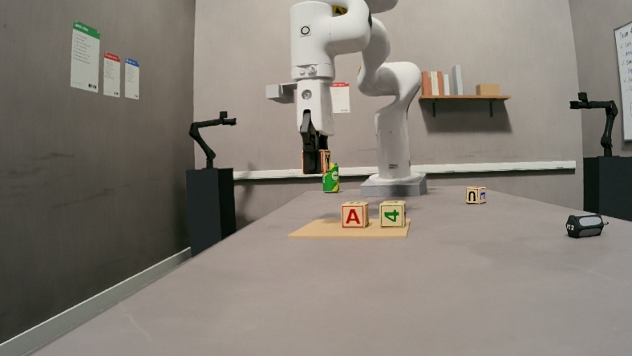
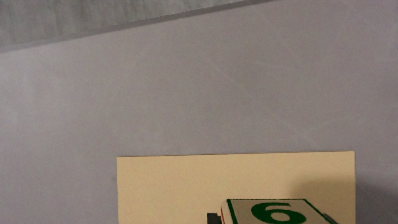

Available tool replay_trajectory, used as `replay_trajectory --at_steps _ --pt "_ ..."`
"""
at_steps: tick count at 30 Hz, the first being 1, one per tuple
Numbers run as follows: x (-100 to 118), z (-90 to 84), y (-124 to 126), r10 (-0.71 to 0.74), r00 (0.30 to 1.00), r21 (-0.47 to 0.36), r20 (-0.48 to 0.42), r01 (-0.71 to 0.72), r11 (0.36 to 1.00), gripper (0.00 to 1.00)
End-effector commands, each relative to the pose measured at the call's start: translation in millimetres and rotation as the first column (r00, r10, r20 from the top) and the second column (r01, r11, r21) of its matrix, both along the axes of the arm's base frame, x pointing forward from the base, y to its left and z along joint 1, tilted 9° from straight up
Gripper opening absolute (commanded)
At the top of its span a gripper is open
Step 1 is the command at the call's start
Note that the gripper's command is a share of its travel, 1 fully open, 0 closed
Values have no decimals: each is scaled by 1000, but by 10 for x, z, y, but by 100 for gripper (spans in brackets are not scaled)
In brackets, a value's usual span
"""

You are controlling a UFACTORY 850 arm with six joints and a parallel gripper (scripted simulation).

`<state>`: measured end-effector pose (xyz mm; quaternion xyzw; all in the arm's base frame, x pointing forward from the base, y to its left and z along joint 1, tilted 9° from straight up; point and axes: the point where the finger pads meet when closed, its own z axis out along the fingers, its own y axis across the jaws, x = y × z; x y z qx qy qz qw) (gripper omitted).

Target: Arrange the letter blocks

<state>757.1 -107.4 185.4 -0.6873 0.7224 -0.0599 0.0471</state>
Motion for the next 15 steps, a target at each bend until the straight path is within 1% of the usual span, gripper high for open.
replay_trajectory --at_steps 1,9,15 --pt "8 15 -1 0 1000 0 3 0 1000 44" --pt "9 10 -1 0 1000 0 2 0 1000 44" --pt "16 -39 -2 0 1000 -1 2 0 1000 44"
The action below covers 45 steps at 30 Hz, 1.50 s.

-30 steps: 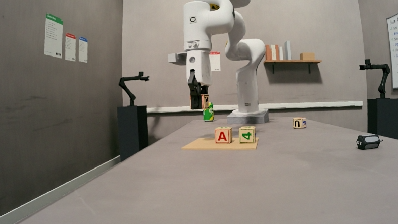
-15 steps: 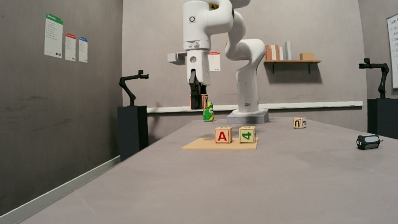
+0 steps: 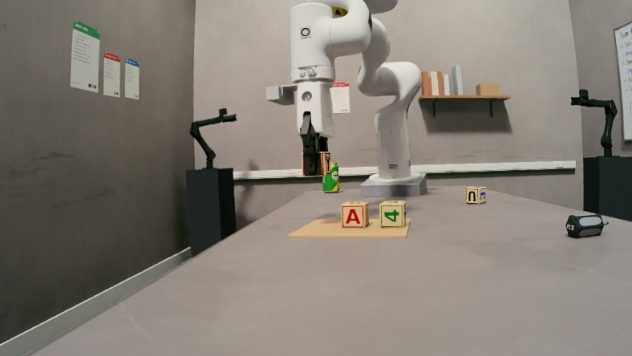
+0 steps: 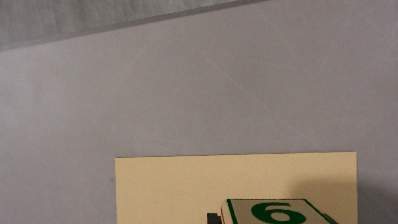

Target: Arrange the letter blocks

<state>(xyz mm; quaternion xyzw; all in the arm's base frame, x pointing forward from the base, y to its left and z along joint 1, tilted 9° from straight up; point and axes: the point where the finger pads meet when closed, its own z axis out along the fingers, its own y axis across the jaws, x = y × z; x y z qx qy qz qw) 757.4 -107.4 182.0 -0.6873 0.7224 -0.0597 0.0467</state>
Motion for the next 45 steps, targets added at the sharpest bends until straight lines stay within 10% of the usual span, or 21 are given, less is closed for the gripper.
replay_trajectory --at_steps 1,24,45 --pt "17 -28 -2 0 1000 -1 3 0 1000 44" --pt "147 -852 -18 0 1000 -1 3 0 1000 44" --pt "154 -899 -19 0 1000 -1 3 0 1000 44"
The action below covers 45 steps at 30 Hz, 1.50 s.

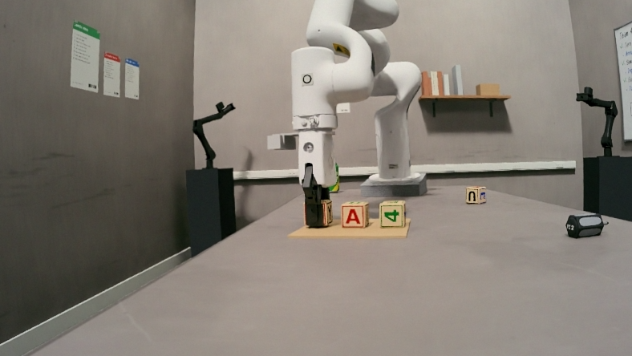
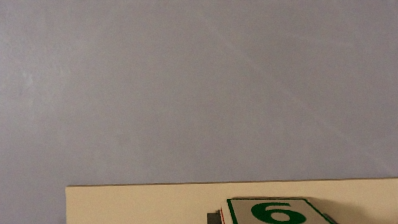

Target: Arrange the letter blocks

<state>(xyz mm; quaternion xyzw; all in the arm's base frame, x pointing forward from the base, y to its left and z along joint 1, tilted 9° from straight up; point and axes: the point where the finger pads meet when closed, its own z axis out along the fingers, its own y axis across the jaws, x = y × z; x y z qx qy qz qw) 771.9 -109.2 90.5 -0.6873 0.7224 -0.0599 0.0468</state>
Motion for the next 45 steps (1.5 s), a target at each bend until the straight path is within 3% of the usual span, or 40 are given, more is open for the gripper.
replay_trajectory --at_steps 1,45 --pt "9 15 -1 0 1000 0 2 0 1000 44" --pt "15 -23 -2 0 1000 0 2 0 1000 44"
